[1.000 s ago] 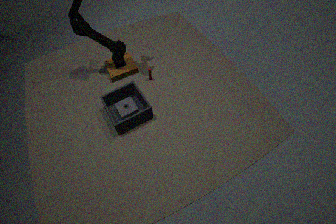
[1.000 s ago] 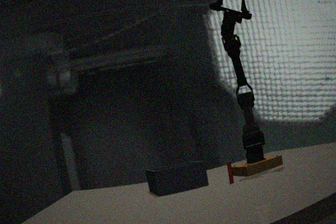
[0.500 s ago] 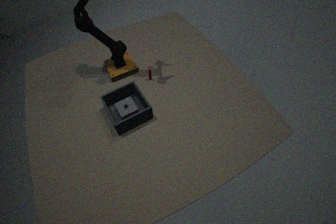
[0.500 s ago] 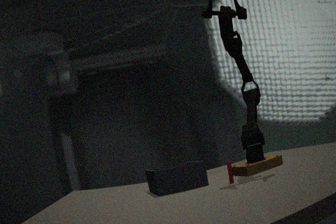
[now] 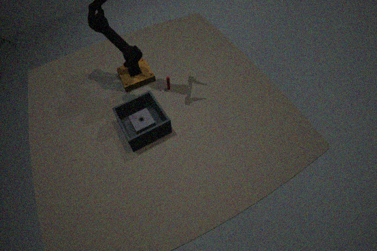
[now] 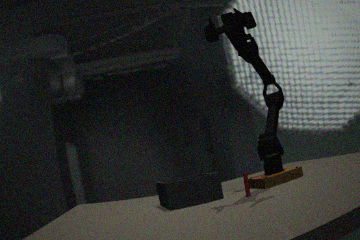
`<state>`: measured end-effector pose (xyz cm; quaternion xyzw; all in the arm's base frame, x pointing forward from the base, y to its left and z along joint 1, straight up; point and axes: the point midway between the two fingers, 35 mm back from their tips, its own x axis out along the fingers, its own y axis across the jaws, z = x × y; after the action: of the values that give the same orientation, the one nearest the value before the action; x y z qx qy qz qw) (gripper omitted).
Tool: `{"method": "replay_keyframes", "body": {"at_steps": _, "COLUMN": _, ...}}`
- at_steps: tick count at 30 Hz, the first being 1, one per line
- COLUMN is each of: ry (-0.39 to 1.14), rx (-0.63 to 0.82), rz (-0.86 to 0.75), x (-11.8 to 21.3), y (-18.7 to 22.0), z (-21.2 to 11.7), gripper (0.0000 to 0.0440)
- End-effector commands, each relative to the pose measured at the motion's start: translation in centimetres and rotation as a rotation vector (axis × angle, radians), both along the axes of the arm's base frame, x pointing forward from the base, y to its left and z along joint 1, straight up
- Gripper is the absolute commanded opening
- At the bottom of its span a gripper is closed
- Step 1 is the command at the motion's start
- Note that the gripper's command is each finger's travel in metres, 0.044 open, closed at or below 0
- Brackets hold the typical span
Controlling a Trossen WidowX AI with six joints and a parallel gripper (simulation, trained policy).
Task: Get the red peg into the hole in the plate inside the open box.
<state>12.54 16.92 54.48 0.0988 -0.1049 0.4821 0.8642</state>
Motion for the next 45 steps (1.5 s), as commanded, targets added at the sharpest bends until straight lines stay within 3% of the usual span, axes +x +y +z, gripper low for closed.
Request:
{"method": "replay_keyframes", "body": {"at_steps": 1, "ry": 0.103, "rx": -0.030, "rz": -0.048, "x": 1.9, "y": 0.3, "z": -2.2, "gripper": 0.0440}}
{"method": "replay_keyframes", "body": {"at_steps": 12, "ry": 0.441, "rx": -0.127, "rz": -0.201, "x": 6.6, "y": 0.0, "z": -10.1, "gripper": 0.0440}}
{"method": "replay_keyframes", "body": {"at_steps": 22, "ry": 0.753, "rx": -0.202, "rz": -0.336, "x": 8.9, "y": -1.0, "z": -17.6, "gripper": 0.0440}}
{"method": "replay_keyframes", "body": {"at_steps": 33, "ry": 1.101, "rx": -0.271, "rz": -0.481, "x": 9.3, "y": -2.3, "z": -25.4, "gripper": 0.0440}}
{"method": "replay_keyframes", "body": {"at_steps": 45, "ry": 1.470, "rx": -0.340, "rz": -0.661, "x": 7.5, "y": -3.6, "z": -33.0, "gripper": 0.0440}}
